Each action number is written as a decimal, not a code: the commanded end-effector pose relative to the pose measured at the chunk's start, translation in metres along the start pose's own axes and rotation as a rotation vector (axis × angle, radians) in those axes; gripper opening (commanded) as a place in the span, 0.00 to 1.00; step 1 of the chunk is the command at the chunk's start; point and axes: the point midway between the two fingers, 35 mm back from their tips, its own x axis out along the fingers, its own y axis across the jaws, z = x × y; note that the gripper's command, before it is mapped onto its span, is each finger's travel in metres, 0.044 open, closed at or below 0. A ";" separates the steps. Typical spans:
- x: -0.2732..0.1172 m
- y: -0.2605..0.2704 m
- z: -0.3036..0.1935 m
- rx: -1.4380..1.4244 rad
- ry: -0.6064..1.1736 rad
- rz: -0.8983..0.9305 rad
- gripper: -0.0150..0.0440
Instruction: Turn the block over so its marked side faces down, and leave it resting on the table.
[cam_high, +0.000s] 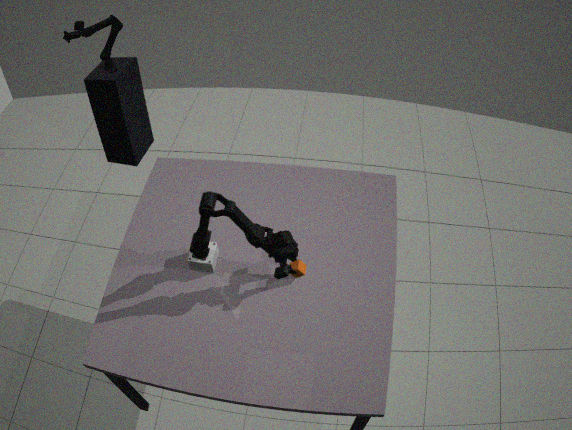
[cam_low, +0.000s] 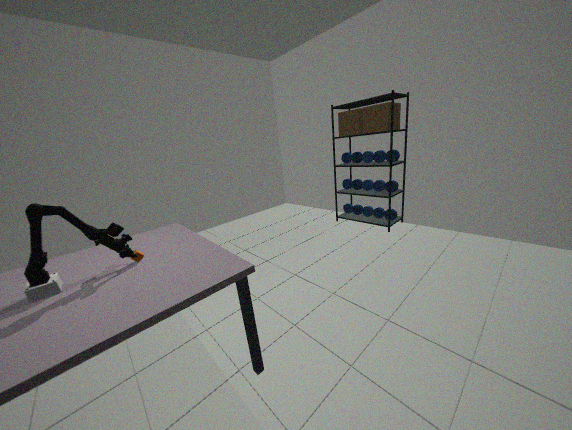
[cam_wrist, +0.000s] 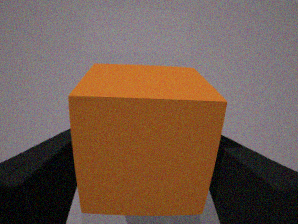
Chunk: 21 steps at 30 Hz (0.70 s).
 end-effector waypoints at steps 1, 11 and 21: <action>0.006 0.001 -0.002 -0.004 -0.056 0.004 0.25; 0.013 0.001 -0.009 -0.004 -0.204 0.004 0.25; 0.007 0.000 -0.016 -0.006 -0.351 0.002 0.25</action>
